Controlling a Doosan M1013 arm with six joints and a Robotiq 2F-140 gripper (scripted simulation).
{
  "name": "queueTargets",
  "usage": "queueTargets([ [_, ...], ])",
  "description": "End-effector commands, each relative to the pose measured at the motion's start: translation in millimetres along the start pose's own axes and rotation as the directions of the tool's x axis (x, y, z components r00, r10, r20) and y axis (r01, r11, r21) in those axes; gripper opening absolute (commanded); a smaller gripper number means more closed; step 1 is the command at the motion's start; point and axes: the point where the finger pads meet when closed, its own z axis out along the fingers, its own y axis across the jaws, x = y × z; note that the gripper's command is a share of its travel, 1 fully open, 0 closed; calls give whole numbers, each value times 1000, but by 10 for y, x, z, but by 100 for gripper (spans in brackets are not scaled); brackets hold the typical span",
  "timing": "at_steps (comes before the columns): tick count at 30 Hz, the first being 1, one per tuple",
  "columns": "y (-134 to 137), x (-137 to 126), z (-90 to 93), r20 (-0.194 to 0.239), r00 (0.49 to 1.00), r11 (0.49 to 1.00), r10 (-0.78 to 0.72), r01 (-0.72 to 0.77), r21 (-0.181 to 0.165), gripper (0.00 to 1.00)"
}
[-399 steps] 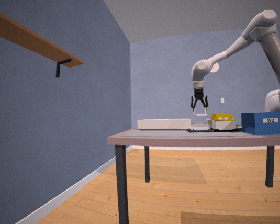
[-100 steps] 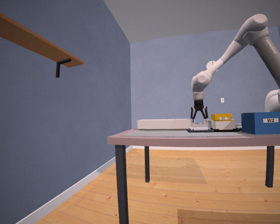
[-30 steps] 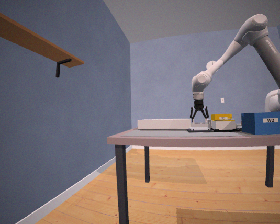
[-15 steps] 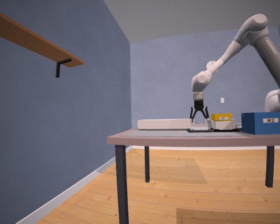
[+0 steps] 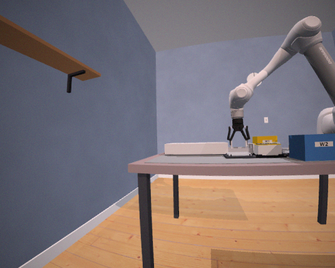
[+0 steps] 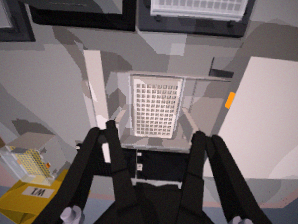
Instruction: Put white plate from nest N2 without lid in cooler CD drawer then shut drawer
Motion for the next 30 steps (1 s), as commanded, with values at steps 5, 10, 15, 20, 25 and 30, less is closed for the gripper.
queueTargets([
  [5,0,0,-96,0,1000,1000,0,0,0,66],
  [10,0,0,-162,0,1000,1000,0,0,0,66],
  [15,0,0,-202,0,1000,1000,0,0,0,66],
  [20,0,0,-269,0,1000,1000,0,0,0,66],
  [25,0,0,-336,0,1000,1000,0,0,0,66],
  [30,0,0,-389,0,1000,1000,0,0,0,66],
])
